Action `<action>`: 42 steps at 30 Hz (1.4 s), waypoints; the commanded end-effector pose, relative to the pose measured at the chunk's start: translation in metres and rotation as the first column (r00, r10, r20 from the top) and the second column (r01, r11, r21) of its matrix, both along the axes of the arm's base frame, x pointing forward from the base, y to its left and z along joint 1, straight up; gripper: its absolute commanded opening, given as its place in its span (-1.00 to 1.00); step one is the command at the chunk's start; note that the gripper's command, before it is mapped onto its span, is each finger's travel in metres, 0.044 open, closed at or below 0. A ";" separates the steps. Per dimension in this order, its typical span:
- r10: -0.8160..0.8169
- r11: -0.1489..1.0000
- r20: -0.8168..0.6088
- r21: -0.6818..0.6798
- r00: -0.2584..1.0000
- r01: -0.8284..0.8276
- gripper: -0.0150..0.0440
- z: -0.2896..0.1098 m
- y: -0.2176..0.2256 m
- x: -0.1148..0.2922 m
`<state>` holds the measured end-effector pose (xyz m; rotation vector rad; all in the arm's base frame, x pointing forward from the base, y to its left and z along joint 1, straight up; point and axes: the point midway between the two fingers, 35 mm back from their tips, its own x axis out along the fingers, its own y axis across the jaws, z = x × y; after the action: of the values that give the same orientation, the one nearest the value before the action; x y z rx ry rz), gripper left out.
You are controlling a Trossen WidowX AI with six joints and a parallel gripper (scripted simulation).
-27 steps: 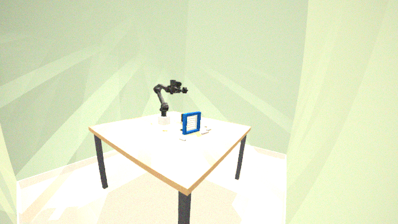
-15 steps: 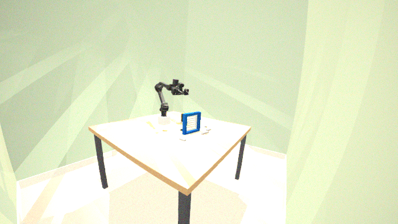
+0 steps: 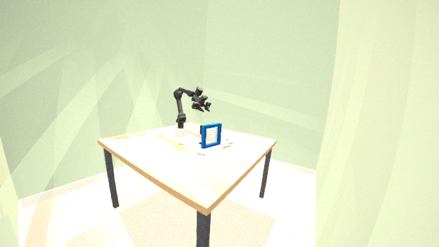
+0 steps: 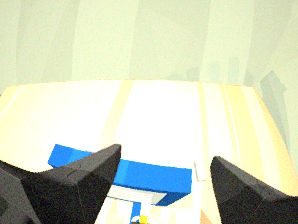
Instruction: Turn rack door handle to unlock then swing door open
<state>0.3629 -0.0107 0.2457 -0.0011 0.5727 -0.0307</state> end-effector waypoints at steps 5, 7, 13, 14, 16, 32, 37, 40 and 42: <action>0.000 1.000 -0.208 0.012 0.978 0.003 0.52 -0.025 0.001 0.004; 0.000 1.000 -0.262 0.014 0.965 0.004 0.52 -0.032 0.001 0.004; 0.001 1.000 -0.417 0.019 0.909 0.007 0.52 -0.049 0.001 0.002; 0.002 1.000 -0.442 0.020 0.897 0.008 0.52 -0.052 0.001 0.001; 0.002 1.000 -0.491 0.021 0.871 0.009 0.52 -0.057 0.001 -0.001; 0.008 0.999 -0.814 0.028 0.580 0.024 0.52 -0.087 0.003 -0.022; 0.009 0.999 -0.825 0.028 0.565 0.025 0.52 -0.088 0.003 -0.024; 0.009 0.999 -0.825 0.028 0.565 0.025 0.52 -0.091 0.003 -0.023; 0.009 0.999 -0.825 0.028 0.565 0.025 0.52 -0.095 0.003 -0.023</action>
<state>0.3404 -0.0089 0.1560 0.0178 1.5361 -0.0287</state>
